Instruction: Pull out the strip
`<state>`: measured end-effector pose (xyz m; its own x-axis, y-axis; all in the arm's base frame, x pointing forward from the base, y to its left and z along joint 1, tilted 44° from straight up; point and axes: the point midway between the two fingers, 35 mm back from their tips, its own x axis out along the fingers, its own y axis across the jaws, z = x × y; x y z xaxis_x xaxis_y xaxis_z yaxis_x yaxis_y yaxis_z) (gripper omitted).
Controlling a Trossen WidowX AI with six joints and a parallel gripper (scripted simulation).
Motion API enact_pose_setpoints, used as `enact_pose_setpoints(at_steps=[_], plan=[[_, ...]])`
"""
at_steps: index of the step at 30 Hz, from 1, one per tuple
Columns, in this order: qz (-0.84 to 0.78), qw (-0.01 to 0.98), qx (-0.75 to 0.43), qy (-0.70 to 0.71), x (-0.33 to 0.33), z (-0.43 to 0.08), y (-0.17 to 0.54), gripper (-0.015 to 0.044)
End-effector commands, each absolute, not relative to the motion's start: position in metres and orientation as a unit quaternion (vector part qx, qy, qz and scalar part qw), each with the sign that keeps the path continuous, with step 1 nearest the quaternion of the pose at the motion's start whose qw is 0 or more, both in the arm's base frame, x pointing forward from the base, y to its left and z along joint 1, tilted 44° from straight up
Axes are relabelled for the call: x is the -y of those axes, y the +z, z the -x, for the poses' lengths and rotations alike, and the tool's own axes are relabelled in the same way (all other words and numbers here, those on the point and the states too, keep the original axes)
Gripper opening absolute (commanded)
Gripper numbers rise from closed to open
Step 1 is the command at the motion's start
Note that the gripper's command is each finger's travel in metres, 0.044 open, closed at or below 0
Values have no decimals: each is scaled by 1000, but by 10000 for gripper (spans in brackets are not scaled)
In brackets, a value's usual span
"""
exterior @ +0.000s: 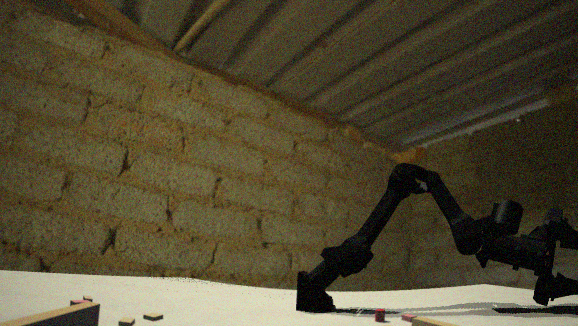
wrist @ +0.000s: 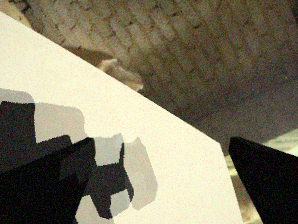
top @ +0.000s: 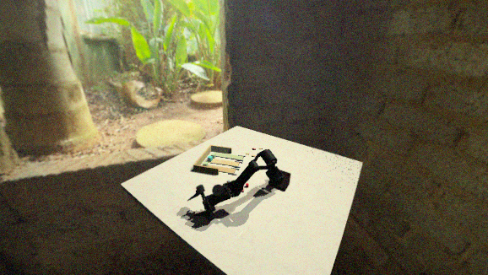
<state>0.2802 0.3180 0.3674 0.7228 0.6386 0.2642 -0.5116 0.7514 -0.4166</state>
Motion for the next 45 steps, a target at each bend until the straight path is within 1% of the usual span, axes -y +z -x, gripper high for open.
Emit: enact_pose_setpoints(at_steps=[1, 5, 9, 12, 16, 23, 28, 32, 35, 45], plan=[[172, 925, 148, 305, -279, -320, 339, 400], [170, 940, 82, 285, -229, -361, 307, 400], [152, 953, 9, 263, -172, -390, 273, 400], [124, 961, -51, 242, -126, -402, 245, 400], [66, 969, -126, 203, -62, -406, 210, 400], [-74, 958, -230, 152, 34, -383, 155, 400], [-207, 933, -272, 112, 91, -347, 126, 400], [-325, 901, -276, 80, 127, -312, 111, 400], [-370, 886, -271, 69, 138, -298, 107, 400], [-370, 886, -271, 69, 138, -298, 107, 400]])
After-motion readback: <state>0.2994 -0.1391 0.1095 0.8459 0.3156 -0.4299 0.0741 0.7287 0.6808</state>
